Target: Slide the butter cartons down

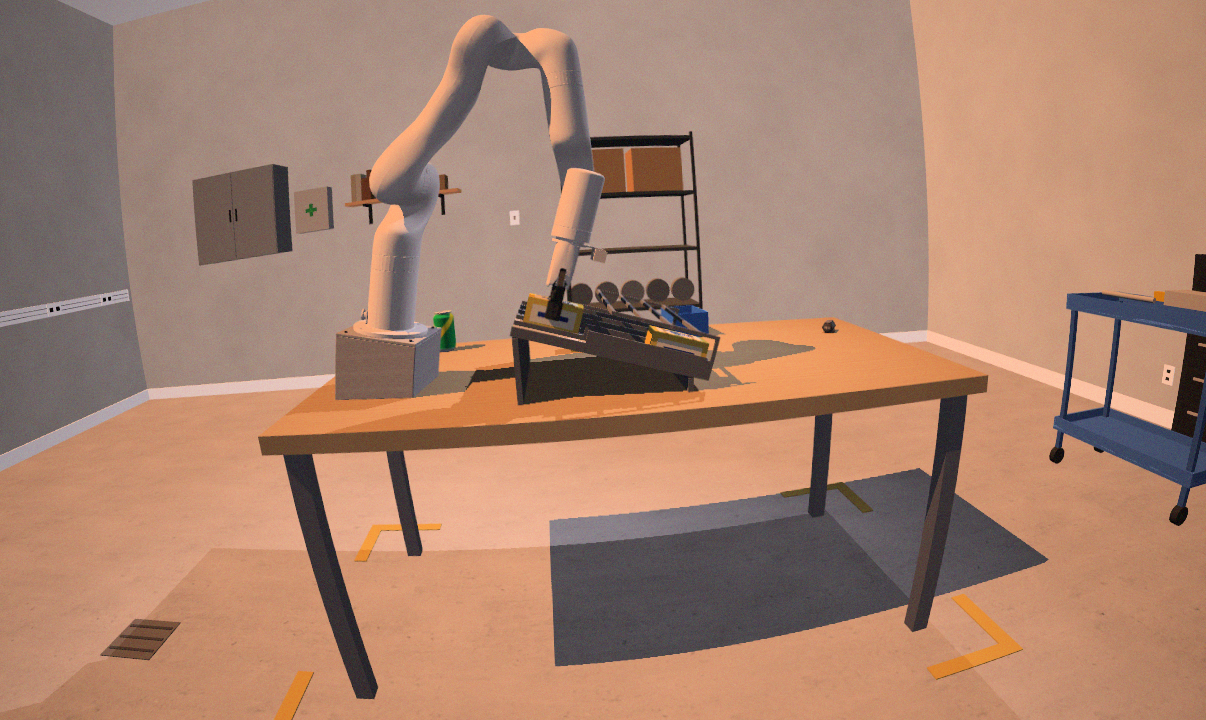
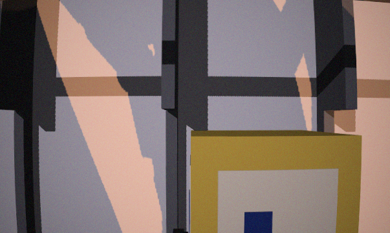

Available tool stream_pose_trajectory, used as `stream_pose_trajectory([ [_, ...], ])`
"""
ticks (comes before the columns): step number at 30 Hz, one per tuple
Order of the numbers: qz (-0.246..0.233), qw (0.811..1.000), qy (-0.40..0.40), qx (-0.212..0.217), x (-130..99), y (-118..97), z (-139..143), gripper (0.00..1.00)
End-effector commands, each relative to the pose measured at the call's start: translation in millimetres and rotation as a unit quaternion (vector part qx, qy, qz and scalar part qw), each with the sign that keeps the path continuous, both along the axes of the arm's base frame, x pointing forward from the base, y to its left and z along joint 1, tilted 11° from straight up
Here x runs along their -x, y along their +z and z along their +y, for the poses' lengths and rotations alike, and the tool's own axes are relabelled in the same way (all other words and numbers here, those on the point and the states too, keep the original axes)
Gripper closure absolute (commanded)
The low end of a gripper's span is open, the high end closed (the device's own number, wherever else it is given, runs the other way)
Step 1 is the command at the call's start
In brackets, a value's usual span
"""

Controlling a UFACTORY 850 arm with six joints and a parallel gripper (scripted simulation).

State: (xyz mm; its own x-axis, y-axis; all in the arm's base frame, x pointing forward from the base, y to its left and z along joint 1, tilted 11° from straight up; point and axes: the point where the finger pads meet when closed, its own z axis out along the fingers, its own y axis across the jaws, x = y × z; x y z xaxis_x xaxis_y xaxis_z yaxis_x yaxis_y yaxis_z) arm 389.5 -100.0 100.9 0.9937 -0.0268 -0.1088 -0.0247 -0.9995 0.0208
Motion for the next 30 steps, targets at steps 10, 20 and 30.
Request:
stream_pose_trajectory([
  [10,-0.001,1.0,0.0,0.0,-0.6,0.5,-0.1,0.21],
  [20,-0.001,1.0,0.0,0.0,-0.6,0.5,-0.1,0.21],
  [30,-0.001,1.0,0.0,0.0,-0.6,0.5,-0.1,0.2],
])
